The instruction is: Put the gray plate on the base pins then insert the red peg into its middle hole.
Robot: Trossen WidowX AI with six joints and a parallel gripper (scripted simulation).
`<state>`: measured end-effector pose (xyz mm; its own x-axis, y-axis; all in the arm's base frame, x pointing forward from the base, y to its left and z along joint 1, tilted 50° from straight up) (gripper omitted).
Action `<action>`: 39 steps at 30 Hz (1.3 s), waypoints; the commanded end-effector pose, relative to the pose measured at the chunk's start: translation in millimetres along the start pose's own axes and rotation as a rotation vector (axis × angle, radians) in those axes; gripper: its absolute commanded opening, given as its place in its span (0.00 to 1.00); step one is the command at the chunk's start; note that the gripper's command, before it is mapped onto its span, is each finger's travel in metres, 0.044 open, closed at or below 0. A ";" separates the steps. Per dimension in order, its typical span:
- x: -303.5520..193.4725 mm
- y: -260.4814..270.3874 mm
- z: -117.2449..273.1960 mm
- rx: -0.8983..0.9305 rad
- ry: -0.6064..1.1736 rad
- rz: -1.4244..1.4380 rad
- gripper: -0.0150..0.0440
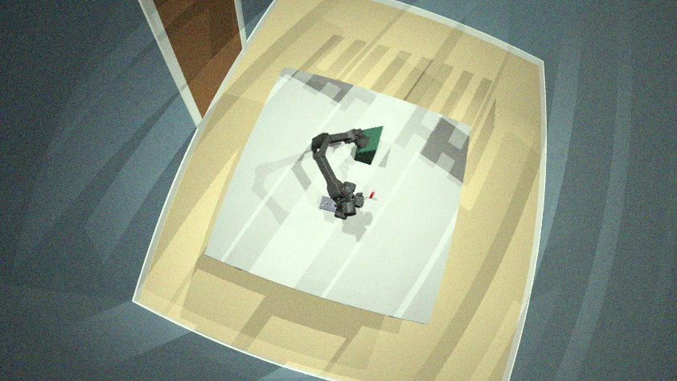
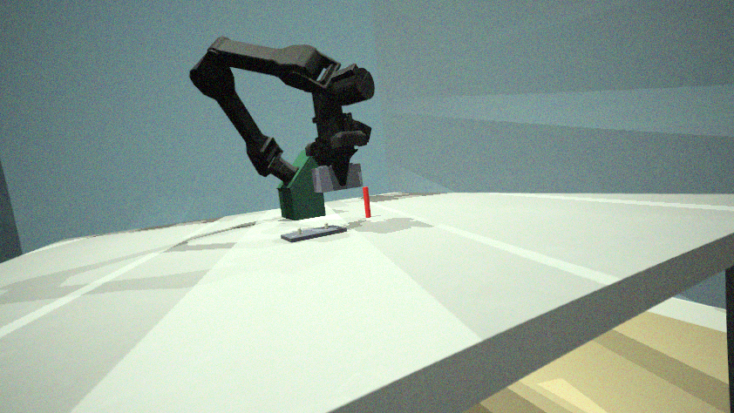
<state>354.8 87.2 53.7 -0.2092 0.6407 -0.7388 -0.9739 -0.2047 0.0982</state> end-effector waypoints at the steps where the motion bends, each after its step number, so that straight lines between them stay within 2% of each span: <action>1: -11.6 2.5 -5.2 -0.003 0.006 0.004 0.25; 19: -57.9 18.9 -32.6 0.005 0.026 0.028 0.25; 39: -59.7 19.8 -33.8 0.005 0.027 0.029 0.25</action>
<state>350.7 20.3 76.7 -0.2342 0.6183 -0.7503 -0.9684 -0.2167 0.1237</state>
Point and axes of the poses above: the point midway between the two fingers, 35 mm back from their tips, its own z axis back along the fingers, its own y axis across the jaws, x = y × z, the point moved 7 cm from there along z, back along the fingers, and after that the axes turned 8 degrees about z, right-handed, at the moved point
